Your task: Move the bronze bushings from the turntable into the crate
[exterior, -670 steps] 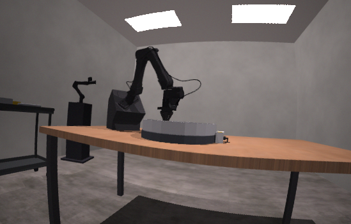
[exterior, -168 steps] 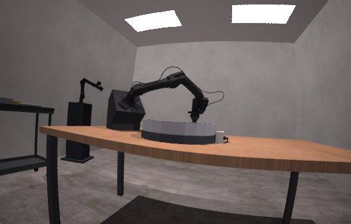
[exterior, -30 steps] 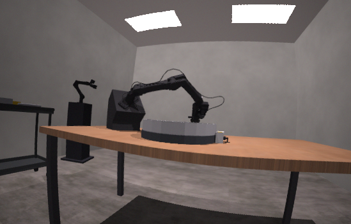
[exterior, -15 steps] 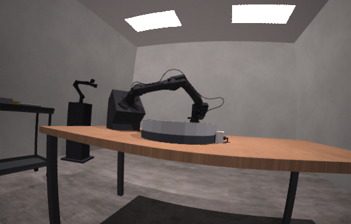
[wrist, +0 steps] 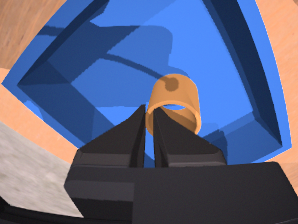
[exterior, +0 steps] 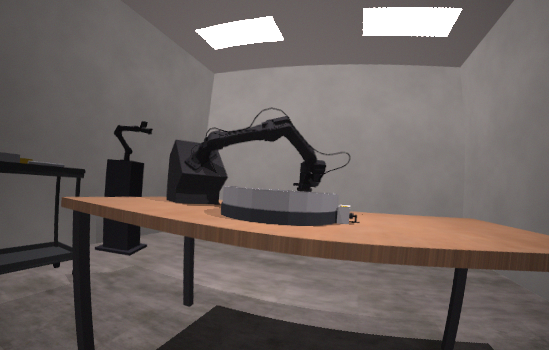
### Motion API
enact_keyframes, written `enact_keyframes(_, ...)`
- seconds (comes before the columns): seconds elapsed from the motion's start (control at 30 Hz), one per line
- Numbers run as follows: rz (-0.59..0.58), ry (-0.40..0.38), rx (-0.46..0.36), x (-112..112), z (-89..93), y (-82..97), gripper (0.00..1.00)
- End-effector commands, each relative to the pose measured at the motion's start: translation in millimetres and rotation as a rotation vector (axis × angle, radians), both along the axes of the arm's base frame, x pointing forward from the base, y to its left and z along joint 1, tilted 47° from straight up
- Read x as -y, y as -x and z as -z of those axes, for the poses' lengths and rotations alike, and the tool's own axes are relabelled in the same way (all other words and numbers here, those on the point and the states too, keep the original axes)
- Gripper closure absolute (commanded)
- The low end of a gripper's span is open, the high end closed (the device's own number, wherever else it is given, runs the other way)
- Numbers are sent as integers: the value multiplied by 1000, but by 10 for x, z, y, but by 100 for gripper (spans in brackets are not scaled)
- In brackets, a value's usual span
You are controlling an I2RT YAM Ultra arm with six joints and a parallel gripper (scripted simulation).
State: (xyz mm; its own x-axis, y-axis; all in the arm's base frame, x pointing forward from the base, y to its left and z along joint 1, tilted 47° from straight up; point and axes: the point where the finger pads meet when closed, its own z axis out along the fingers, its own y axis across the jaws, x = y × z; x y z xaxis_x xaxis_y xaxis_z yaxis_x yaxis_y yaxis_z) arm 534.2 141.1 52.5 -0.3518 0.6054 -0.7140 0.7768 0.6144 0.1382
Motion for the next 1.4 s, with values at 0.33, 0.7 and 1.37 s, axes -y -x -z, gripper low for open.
enact_keyframes(0.33,-33,-17,41,-181,-204,3,100)
enact_keyframes(0.7,-33,-7,21,-185,-139,-6,100)
enact_keyframes(1.37,-33,-13,32,-188,-208,-12,100)
